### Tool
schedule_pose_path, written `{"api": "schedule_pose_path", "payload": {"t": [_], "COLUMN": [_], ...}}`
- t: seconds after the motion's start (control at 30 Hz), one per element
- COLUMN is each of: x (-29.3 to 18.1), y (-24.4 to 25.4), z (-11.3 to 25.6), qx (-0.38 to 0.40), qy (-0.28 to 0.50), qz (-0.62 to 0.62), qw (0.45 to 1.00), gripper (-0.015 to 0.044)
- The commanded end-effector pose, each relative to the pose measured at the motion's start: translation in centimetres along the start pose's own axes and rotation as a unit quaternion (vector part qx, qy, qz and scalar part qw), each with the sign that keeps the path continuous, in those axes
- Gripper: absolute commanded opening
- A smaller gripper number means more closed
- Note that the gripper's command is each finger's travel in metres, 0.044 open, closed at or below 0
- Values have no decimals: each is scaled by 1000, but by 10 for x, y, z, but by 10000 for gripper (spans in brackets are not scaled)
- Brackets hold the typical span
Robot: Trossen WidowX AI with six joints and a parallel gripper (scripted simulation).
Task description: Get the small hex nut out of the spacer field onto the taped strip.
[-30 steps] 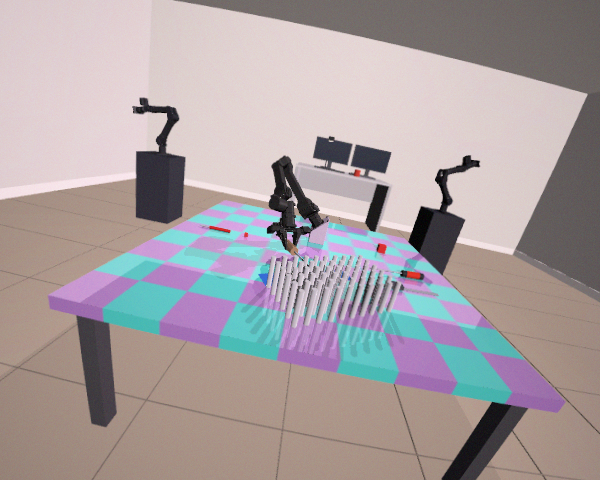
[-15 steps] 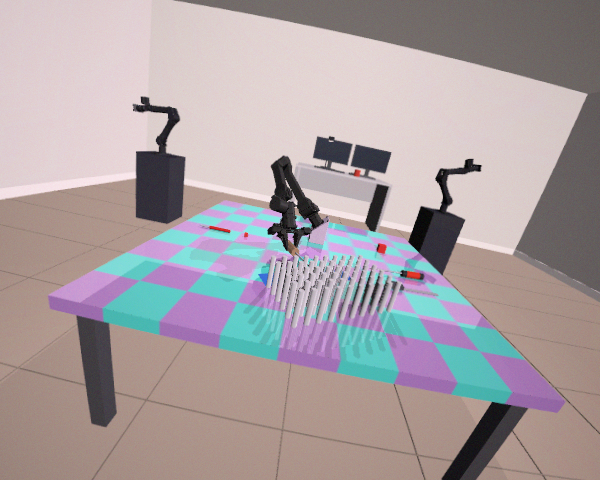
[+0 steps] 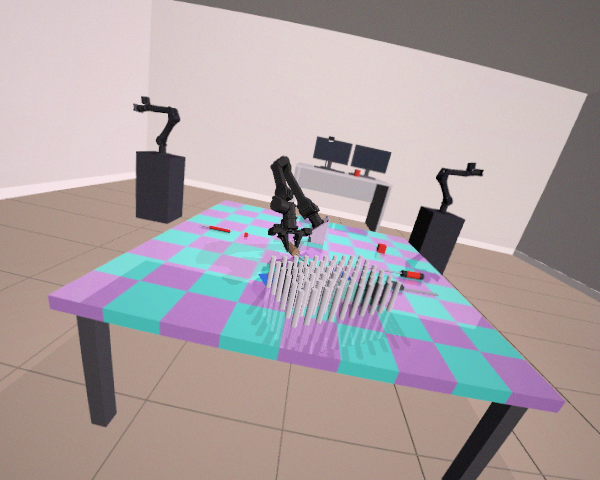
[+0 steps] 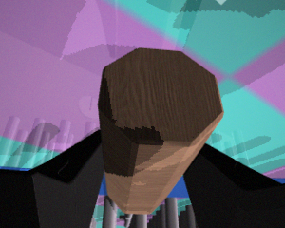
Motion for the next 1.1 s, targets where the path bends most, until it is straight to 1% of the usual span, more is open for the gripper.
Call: {"api": "schedule_pose_path", "payload": {"t": [0.0,1.07], "x": [-4,-20], "y": [1,0], "z": [-1,-11], "qx": [2,3], "qy": [4,5], "qz": [-2,-3], "qw": [1000,1000], "gripper": [0,0]}}
Point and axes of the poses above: the point midway between the two fingers, 35 mm back from their tips, its own z axis back along the fingers, its own y axis across the jaws, x = y × z, the point moved 9 cm from there along z, back along the fingers, and after that the axes turned 5 degrees about -z, right-handed, at the moved point
